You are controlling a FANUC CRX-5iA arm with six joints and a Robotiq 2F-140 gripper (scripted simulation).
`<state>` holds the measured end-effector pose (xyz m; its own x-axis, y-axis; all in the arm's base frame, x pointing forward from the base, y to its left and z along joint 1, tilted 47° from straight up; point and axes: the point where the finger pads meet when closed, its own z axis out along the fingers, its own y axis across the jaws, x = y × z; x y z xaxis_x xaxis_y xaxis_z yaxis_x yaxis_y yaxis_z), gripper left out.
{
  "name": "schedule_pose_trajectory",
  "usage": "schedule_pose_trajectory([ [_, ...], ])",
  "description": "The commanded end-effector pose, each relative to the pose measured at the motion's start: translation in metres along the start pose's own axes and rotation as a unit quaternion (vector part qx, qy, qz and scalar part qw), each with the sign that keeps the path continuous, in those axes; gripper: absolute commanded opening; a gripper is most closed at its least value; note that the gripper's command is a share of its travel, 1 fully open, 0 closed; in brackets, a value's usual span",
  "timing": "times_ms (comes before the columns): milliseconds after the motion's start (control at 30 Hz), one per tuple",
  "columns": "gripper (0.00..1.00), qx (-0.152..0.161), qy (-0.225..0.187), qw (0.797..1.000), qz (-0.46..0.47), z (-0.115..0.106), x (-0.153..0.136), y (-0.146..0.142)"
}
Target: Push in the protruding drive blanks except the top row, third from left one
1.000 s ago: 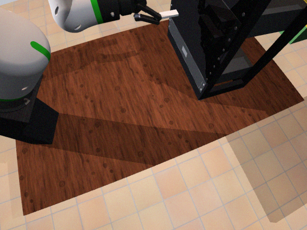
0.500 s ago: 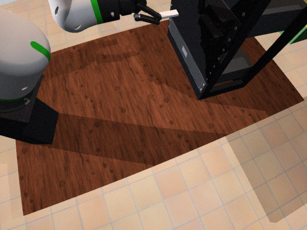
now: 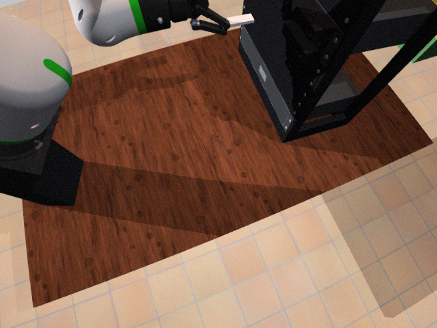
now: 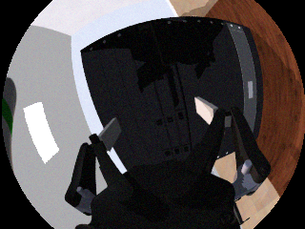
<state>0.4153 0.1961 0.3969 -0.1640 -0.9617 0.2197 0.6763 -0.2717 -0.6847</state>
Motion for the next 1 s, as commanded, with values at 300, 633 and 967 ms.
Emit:
schedule_pose_trajectory([
  [300, 0.00, 0.000, 0.000, 1.000, 0.000, 0.0000, -0.0001, -0.0001],
  [633, 0.00, 0.000, 0.000, 1.000, 0.000, 0.0000, -0.0001, -0.0001],
  [967, 0.00, 0.000, 0.000, 1.000, 0.000, 0.0000, -0.0001, -0.0001],
])
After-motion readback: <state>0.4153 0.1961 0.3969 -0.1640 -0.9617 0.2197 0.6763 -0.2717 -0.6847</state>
